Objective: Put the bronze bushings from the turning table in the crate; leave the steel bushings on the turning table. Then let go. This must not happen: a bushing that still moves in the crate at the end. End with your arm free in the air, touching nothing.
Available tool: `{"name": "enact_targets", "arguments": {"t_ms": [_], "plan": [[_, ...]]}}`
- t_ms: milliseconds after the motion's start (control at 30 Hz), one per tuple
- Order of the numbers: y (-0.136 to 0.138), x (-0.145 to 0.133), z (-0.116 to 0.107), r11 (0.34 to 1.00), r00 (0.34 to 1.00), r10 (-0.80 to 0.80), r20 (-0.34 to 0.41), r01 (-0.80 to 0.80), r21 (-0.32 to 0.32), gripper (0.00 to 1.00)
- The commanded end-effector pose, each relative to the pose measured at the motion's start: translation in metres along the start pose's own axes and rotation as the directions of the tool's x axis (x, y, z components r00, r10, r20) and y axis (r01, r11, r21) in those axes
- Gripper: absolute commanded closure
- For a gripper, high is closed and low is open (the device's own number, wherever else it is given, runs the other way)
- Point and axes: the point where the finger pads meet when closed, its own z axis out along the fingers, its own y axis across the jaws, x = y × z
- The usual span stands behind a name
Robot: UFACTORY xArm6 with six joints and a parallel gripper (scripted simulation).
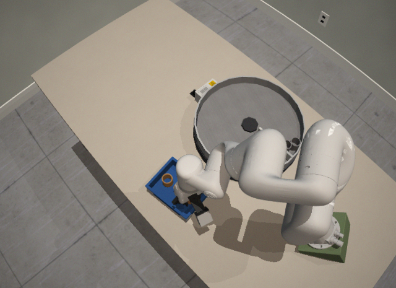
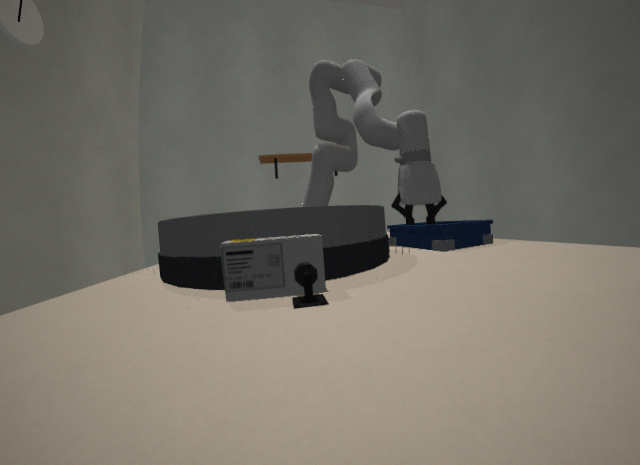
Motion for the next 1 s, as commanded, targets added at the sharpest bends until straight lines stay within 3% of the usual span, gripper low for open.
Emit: {"name": "enact_targets", "arguments": {"t_ms": [0, 233, 767, 967], "plan": [[0.001, -0.001, -0.001, 1.000, 1.000, 0.000, 0.003, 0.000, -0.002, 0.52], [0.001, -0.001, -0.013, 1.000, 1.000, 0.000, 0.003, 0.000, -0.002, 0.52], [0.001, -0.001, -0.074, 1.000, 1.000, 0.000, 0.003, 0.000, -0.002, 0.52], [0.001, -0.001, -0.074, 1.000, 1.000, 0.000, 0.003, 0.000, -0.002, 0.52]]}}
